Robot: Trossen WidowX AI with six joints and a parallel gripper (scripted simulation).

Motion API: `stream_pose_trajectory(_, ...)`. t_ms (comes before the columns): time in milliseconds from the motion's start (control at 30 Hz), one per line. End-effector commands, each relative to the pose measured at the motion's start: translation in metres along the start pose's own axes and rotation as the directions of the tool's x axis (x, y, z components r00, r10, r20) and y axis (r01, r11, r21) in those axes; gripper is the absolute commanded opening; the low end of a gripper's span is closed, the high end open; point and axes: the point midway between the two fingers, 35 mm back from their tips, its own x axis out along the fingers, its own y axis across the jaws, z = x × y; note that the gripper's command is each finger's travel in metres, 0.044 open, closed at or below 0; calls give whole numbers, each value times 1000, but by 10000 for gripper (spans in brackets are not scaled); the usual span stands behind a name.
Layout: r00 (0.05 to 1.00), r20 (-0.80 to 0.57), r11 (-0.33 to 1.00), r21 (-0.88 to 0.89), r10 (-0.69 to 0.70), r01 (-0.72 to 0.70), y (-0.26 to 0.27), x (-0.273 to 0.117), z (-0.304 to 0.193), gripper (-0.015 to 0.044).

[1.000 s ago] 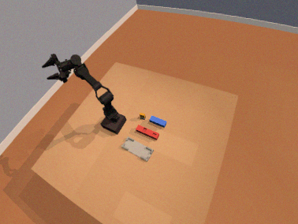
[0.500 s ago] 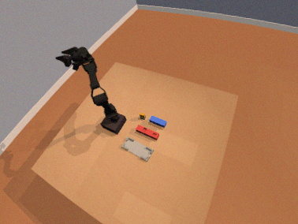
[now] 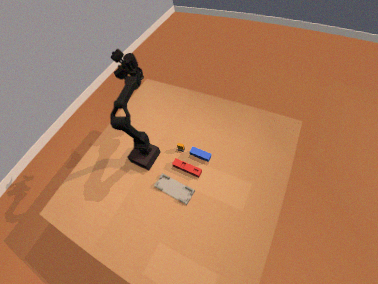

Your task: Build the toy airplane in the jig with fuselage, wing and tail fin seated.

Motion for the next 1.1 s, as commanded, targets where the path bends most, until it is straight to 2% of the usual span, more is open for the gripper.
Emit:
stream_pose_trajectory(0, 981, -151, 980, 178, 120, -92, 34, -28, -40, 440)
stream_pose_trajectory(167, 924, -297, 926, 356, 240, -126, 64, -66, -77, 440)
stream_pose_trajectory(333, 807, -437, 816, 571, 397, -92, 105, -123, -111, 440)
stream_pose_trajectory(500, 647, -537, 684, 729, 541, 34, 140, -192, -133, 440)
stream_pose_trajectory(633, 493, -583, 564, 800, 646, 206, 165, -250, -140, 440)
stream_pose_trajectory(800, 265, -589, 422, 765, 763, 486, 193, -329, -135, 440)
stream_pose_trajectory(900, 176, -569, 374, 711, 803, 596, 202, -361, -127, 440)
stream_pose_trajectory(1067, -11, -464, 271, 497, 886, 824, 220, -437, -94, 440)
